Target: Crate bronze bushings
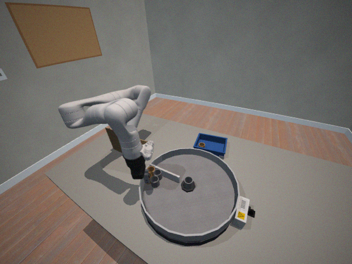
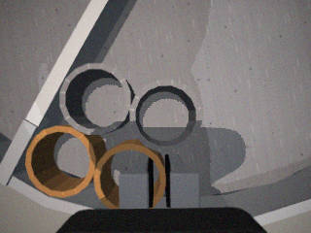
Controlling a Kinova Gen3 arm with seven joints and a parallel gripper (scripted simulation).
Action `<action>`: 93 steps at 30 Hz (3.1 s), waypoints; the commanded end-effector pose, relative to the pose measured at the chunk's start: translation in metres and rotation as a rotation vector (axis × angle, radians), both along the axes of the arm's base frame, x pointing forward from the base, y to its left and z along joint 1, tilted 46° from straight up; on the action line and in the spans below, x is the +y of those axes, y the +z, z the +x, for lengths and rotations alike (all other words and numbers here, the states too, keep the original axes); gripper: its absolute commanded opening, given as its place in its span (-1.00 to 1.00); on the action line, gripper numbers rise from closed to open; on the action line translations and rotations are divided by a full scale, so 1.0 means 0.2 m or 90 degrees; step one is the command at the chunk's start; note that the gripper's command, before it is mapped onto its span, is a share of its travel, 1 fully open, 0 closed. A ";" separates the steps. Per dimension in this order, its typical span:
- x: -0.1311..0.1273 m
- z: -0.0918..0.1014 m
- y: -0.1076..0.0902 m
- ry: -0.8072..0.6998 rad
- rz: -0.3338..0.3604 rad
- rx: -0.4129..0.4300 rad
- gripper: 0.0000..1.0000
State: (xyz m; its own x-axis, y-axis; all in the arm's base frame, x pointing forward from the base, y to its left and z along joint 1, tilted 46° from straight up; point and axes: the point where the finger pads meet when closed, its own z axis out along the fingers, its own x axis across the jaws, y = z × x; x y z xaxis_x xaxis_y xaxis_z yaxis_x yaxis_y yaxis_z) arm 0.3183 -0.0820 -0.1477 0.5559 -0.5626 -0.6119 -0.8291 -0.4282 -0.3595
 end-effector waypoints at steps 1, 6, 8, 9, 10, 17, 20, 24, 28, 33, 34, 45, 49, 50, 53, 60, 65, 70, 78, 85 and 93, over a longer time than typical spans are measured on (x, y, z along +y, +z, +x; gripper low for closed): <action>0.00 0.00 0.00 0.000 -0.001 0.000 -1.00; 0.00 0.00 0.00 0.000 -0.001 0.000 -1.00; 0.00 0.00 0.00 0.000 -0.001 0.000 -1.00; 0.00 0.00 0.00 0.000 -0.001 0.000 -1.00; 0.00 0.00 0.00 0.000 -0.001 0.000 -1.00; 0.00 0.00 0.00 -0.001 -0.001 0.000 -1.00; 0.00 0.00 0.00 -0.001 -0.001 0.000 -1.00; 0.00 0.00 0.00 -0.001 -0.001 0.000 -1.00; 0.00 0.00 0.00 -0.001 -0.001 0.000 -1.00; -0.01 0.00 0.00 -0.001 -0.001 0.000 -1.00; -0.01 0.00 0.00 -0.001 -0.001 0.000 -1.00; -0.01 0.00 0.00 -0.001 -0.001 0.000 -1.00; -0.01 0.01 0.00 0.002 0.001 0.000 -1.00; -0.01 0.01 -0.01 0.003 0.002 0.000 -1.00; -0.01 0.01 -0.01 0.004 0.003 0.000 -1.00; -0.01 0.01 -0.01 0.004 0.003 0.000 -1.00; -0.02 0.01 0.00 0.004 0.003 0.000 -1.00; -0.04 0.01 0.02 0.004 0.003 0.000 -1.00; -0.04 0.01 0.02 0.004 0.003 0.000 -1.00; -0.07 0.01 0.05 0.004 0.003 0.000 -1.00; -0.07 0.01 0.05 0.004 0.003 0.000 -1.00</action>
